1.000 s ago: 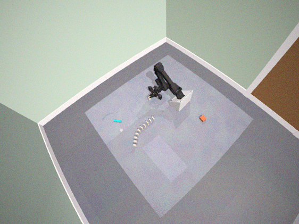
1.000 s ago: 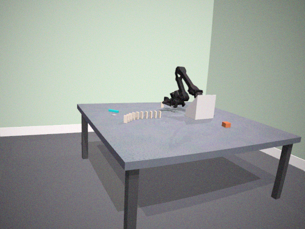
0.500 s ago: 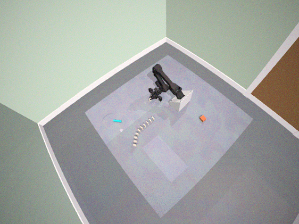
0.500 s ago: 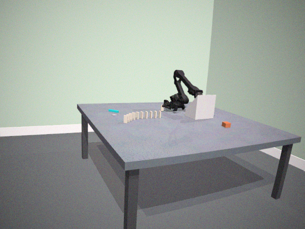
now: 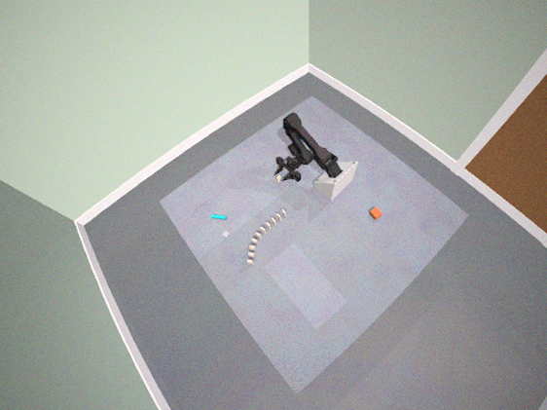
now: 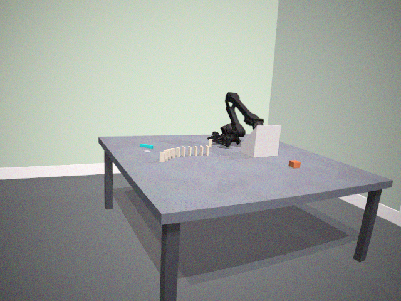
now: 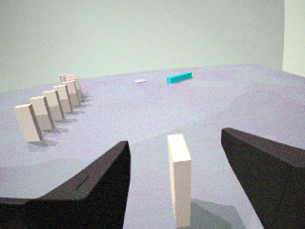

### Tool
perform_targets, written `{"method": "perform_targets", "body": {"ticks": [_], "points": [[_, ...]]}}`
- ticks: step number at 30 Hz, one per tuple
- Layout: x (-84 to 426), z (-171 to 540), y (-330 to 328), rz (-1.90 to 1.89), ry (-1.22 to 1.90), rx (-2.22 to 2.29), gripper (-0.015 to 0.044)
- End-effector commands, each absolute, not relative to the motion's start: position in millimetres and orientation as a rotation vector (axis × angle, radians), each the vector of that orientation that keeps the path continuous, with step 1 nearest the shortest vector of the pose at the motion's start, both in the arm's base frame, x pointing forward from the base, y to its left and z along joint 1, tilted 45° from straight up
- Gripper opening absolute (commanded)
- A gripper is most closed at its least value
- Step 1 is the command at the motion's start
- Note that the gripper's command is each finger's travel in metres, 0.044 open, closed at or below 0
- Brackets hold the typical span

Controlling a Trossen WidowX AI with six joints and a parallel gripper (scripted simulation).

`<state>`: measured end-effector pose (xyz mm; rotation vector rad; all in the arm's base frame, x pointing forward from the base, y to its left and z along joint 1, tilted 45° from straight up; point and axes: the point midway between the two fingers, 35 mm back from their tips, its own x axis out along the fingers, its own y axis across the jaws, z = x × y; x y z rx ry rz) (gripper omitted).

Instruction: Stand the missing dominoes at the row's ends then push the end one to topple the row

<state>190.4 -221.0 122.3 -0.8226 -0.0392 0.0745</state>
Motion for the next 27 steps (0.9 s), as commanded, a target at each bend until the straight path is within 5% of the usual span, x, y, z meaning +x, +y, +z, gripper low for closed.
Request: {"method": "perform_targets", "body": {"ticks": [1, 4, 19, 27], "points": [[190.6, 122.3, -221.4, 0.073, -0.039, -0.831, 0.0363], [190.5, 123.2, -220.8, 0.073, -0.039, -0.831, 0.0440], [197.5, 158.6, -181.1, 0.096, -0.051, -0.847, 0.0440], [224.8, 178.4, -222.3, -0.098, 0.027, -0.566, 0.0440]]}}
